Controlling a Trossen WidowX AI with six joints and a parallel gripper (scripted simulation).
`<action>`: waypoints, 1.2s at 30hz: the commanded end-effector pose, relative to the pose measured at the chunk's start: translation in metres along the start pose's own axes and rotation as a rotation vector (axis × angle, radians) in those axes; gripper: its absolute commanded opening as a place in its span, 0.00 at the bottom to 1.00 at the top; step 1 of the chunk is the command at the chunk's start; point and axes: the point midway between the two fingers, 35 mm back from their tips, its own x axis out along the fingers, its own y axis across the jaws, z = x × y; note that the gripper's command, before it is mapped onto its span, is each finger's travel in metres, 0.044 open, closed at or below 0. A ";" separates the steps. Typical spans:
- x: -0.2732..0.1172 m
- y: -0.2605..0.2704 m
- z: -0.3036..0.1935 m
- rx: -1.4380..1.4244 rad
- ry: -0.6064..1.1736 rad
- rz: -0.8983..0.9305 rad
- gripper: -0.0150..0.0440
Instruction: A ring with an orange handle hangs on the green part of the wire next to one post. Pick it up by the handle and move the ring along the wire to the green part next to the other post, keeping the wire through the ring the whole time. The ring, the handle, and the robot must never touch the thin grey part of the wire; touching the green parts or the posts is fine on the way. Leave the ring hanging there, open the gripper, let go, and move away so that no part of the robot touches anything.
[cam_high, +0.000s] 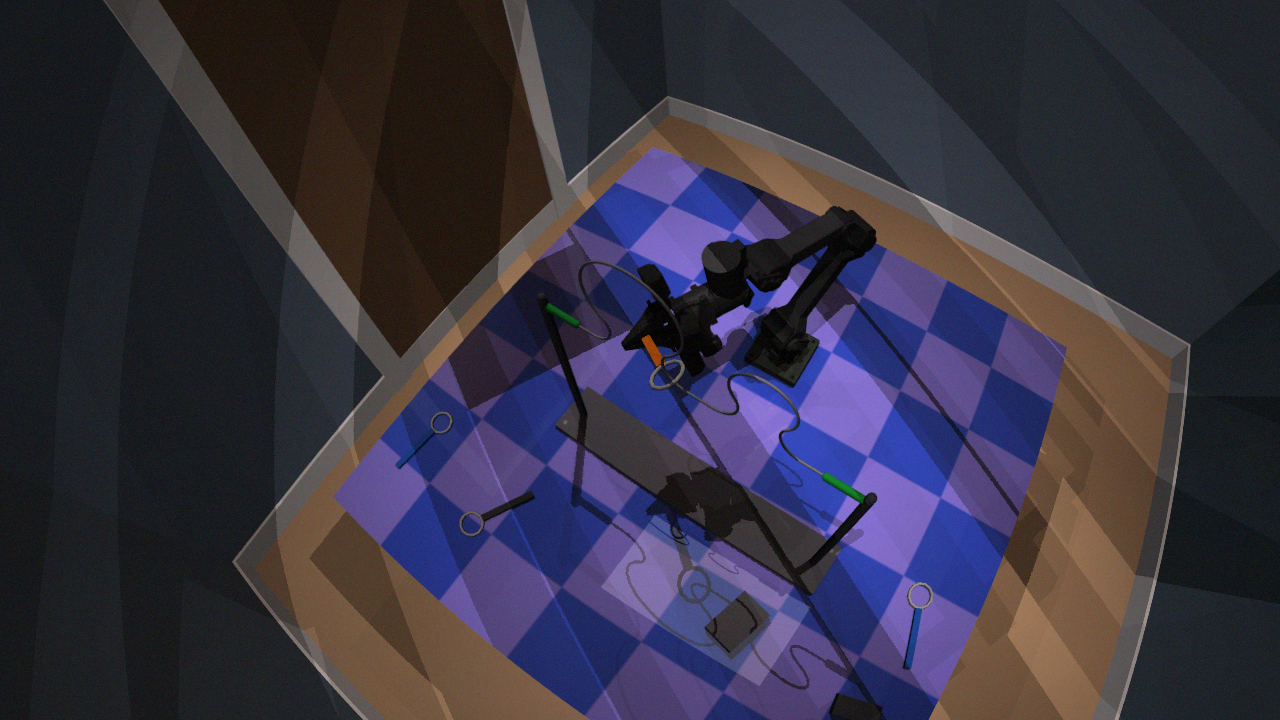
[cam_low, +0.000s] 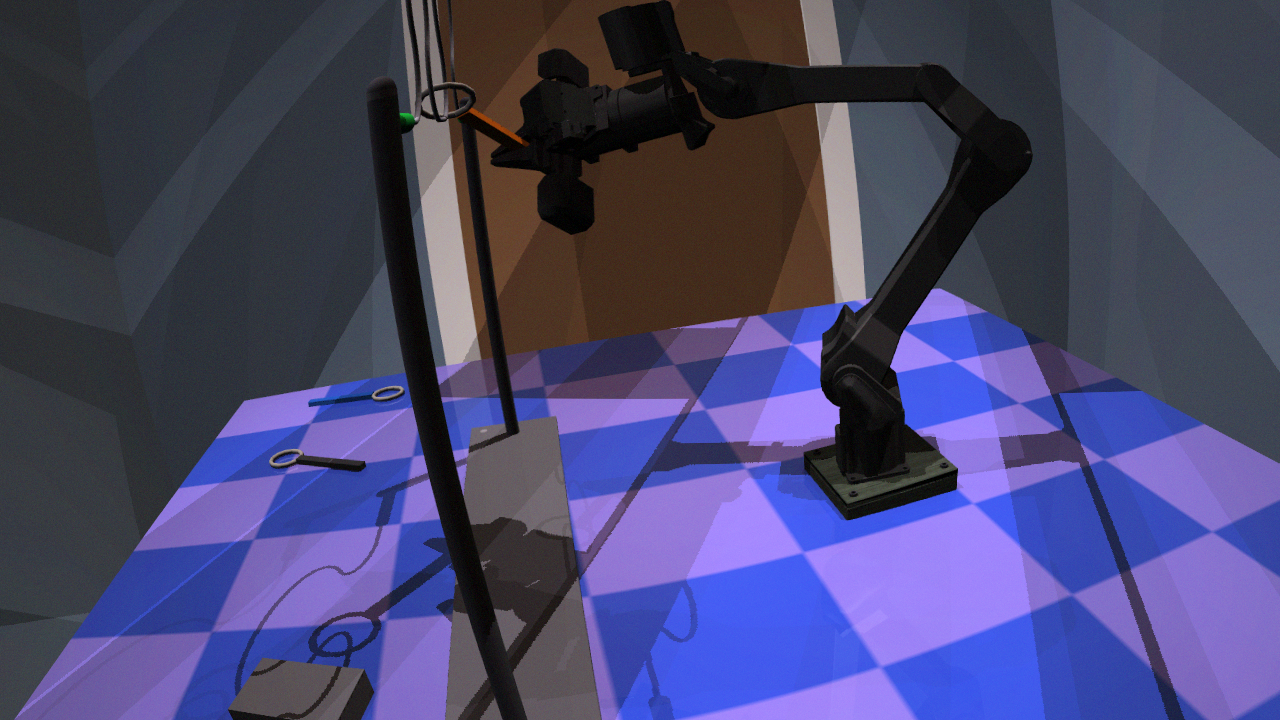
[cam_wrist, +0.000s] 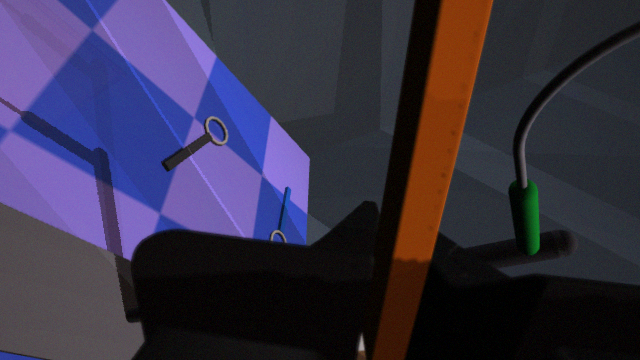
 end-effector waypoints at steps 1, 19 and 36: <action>-0.003 0.016 0.001 0.099 0.013 0.051 0.00; -0.021 0.076 0.019 0.478 0.059 0.274 0.00; -0.043 0.112 0.048 0.746 0.092 0.431 0.00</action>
